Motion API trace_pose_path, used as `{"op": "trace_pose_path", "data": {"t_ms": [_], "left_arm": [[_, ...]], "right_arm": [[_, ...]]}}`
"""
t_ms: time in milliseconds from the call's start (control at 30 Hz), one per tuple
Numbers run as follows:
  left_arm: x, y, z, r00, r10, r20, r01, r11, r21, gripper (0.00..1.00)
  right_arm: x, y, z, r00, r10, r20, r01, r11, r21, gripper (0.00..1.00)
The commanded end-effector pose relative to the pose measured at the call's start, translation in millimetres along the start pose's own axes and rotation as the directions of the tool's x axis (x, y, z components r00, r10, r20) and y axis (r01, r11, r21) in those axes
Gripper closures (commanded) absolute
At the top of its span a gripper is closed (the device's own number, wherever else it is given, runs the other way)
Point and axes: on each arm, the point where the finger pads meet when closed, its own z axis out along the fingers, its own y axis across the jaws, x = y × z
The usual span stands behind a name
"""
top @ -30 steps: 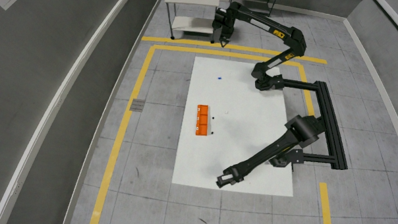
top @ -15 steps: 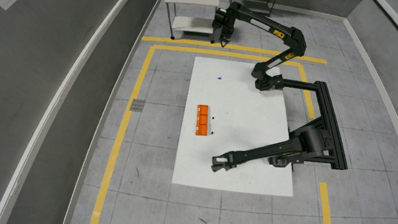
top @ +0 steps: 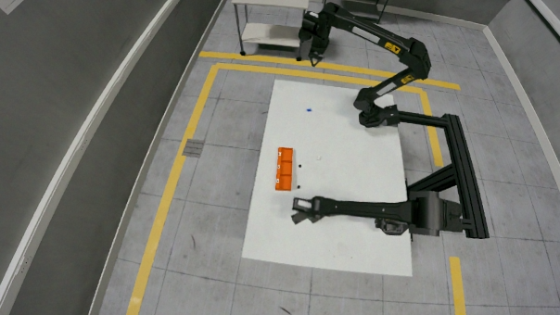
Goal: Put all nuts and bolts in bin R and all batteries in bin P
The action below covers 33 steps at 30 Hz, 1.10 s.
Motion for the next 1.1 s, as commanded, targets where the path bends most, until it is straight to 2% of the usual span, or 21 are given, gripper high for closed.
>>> {"op": "trace_pose_path", "data": {"t_ms": [0,533,600,1067], "left_arm": [[-10,-26,-5,0.999,-0.049,0.014,0.048,0.999,0.019,0.96],[10,-117,-6,0.999,-0.049,0.011,0.049,0.999,0.022,0.96],[10,-117,-6,0.999,-0.049,0.011,0.049,0.999,0.022,0.96],[29,-201,-7,0.999,-0.049,0.009,0.049,0.998,0.025,0.96]], "right_arm": [[-12,3,-18,0.999,-0.011,0.038,0.012,1.000,-0.001,0.00],[-12,3,-18,0.999,-0.011,0.038,0.012,1.000,-0.001,0.00],[-12,3,-18,0.999,-0.011,0.038,0.012,1.000,-0.001,0.00],[-12,3,-18,0.999,-0.011,0.038,0.012,1.000,-0.001,0.00]]}}
